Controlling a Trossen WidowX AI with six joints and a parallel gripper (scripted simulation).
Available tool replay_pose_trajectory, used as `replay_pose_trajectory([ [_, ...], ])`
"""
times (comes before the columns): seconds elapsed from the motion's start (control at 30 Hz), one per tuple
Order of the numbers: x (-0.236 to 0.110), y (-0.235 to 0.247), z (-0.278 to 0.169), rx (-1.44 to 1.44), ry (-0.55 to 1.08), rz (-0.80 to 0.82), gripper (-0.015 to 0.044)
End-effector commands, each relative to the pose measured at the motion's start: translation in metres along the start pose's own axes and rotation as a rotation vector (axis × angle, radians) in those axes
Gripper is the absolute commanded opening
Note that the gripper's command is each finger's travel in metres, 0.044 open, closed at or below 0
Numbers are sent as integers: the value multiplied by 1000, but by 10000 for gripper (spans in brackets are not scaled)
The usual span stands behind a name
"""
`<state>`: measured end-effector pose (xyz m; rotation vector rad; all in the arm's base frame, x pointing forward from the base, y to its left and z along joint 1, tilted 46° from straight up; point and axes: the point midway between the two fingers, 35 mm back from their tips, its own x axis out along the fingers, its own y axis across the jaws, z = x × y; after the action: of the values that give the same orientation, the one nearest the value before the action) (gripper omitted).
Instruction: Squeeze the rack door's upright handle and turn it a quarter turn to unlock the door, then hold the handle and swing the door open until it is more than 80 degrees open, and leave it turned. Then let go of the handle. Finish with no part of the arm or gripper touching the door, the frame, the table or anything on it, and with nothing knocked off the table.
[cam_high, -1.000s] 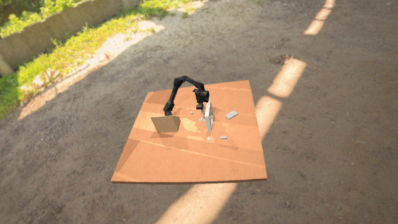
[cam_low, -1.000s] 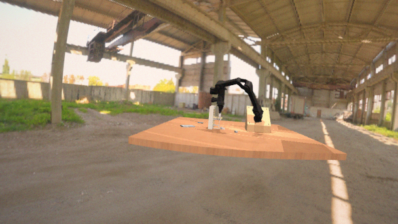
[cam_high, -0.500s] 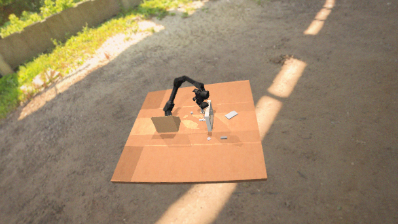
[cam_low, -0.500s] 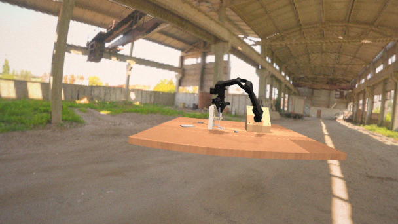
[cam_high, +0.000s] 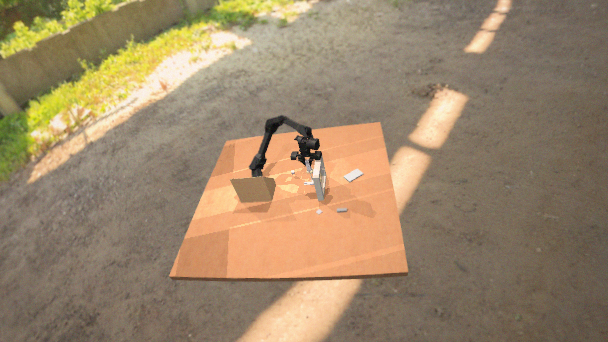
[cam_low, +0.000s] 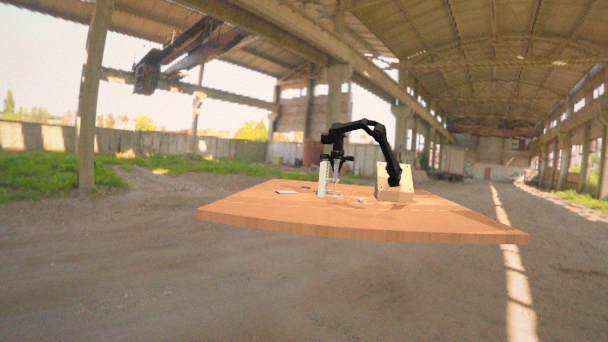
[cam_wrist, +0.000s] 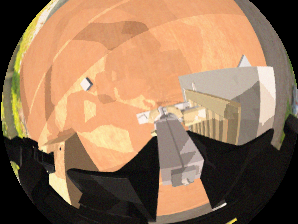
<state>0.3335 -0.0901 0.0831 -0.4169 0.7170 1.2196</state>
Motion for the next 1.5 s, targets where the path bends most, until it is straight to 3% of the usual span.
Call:
replay_pose_trajectory([
  [0.0, 0, 0, -1, -188, 5, -1, 26],
  [0.2, 0, 0, -1, -450, 5, -1, 26],
  [0.6, 0, 0, -1, -458, 5, -1, 26],
  [0.93, 0, 0, -1, -458, 5, -1, 289],
  [1.07, 0, 0, -1, -384, 5, -1, 298],
  [1.47, -1, 0, -1, 210, 6, -3, 298],
])
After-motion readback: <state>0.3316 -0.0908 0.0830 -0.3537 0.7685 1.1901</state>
